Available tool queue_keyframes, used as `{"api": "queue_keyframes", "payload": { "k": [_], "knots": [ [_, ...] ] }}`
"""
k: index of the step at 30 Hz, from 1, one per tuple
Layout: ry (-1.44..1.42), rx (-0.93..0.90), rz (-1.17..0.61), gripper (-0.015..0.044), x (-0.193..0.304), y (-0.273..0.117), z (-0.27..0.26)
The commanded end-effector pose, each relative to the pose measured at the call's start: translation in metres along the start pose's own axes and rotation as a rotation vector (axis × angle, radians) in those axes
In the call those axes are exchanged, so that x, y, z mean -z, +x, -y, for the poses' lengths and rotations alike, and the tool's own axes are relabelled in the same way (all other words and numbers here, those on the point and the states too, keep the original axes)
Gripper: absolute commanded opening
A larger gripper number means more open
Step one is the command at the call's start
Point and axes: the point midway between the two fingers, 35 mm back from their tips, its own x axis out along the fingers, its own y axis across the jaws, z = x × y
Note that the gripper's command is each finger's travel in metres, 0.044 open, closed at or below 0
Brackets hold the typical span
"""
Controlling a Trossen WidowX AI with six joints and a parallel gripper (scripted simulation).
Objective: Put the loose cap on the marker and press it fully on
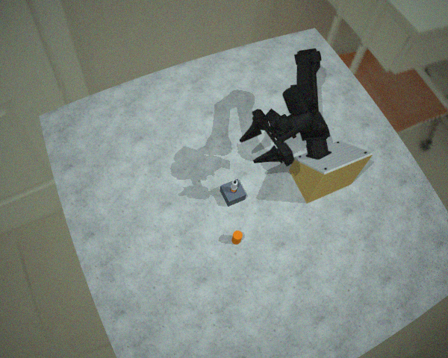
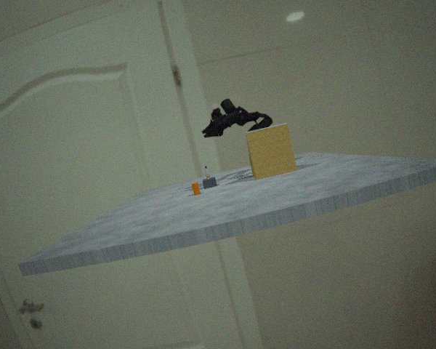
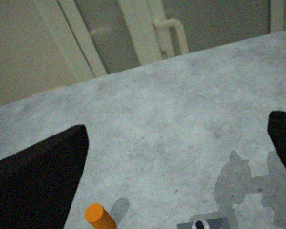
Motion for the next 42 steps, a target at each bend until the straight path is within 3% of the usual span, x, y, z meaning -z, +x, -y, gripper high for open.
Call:
{"api": "queue_keyframes", "payload": {
  "k": [1,6,18,29,36,42],
  "knots": [
    [0.003,-0.002,-0.005,0.0374,0.000,0.001,-0.001],
    [0.098,-0.029,-0.142,0.0249,-0.009,0.021,-0.017],
    [0.404,0.088,-0.585,0.0249,0.003,0.085,-0.068],
    [0.665,0.477,-0.945,0.0249,0.062,0.134,-0.109],
    [0.755,0.758,-1.057,0.0249,0.102,0.154,-0.130],
    [0.757,0.765,-1.059,0.0249,0.111,0.157,-0.129]
  ]
}}
